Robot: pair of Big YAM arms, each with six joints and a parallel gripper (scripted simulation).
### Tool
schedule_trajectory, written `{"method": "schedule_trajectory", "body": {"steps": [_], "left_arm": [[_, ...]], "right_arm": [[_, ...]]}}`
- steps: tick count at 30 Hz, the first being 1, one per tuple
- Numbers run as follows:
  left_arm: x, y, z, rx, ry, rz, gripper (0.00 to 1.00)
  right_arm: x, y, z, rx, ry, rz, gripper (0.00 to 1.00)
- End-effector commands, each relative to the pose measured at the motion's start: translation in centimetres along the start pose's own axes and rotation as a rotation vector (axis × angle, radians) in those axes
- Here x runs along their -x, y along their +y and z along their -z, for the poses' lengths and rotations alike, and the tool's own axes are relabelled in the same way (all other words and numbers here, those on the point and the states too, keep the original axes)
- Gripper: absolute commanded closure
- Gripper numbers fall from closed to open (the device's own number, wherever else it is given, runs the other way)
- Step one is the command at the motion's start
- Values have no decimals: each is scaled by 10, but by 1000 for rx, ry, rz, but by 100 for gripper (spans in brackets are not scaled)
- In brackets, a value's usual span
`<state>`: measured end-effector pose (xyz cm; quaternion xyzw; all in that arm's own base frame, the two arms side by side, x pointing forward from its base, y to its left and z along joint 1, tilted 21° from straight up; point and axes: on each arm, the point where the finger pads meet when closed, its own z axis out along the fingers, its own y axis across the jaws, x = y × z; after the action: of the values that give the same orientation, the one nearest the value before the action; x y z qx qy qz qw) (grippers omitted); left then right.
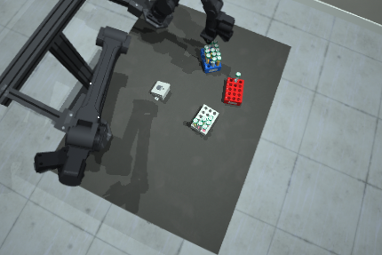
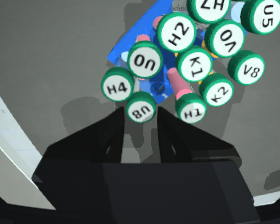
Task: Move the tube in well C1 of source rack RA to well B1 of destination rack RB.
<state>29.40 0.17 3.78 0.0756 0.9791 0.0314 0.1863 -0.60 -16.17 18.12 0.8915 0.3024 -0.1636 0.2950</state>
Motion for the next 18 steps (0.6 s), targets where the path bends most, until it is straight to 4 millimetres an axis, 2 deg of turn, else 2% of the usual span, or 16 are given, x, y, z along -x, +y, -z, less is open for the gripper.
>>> {"method": "schedule_trajectory", "body": {"steps": [1, 5, 6, 18], "left_arm": [[-5, 3, -7, 1, 15, 2, 70], [-5, 3, -8, 0, 17, 2, 70], [-6, 3, -8, 0, 20, 2, 100], [-6, 3, -8, 0, 20, 4, 100]], "right_arm": [[8, 9, 11, 29, -16, -9, 70], [8, 9, 11, 29, -16, -9, 70], [8, 9, 11, 29, -16, -9, 70], [8, 9, 11, 29, -16, -9, 70]]}}
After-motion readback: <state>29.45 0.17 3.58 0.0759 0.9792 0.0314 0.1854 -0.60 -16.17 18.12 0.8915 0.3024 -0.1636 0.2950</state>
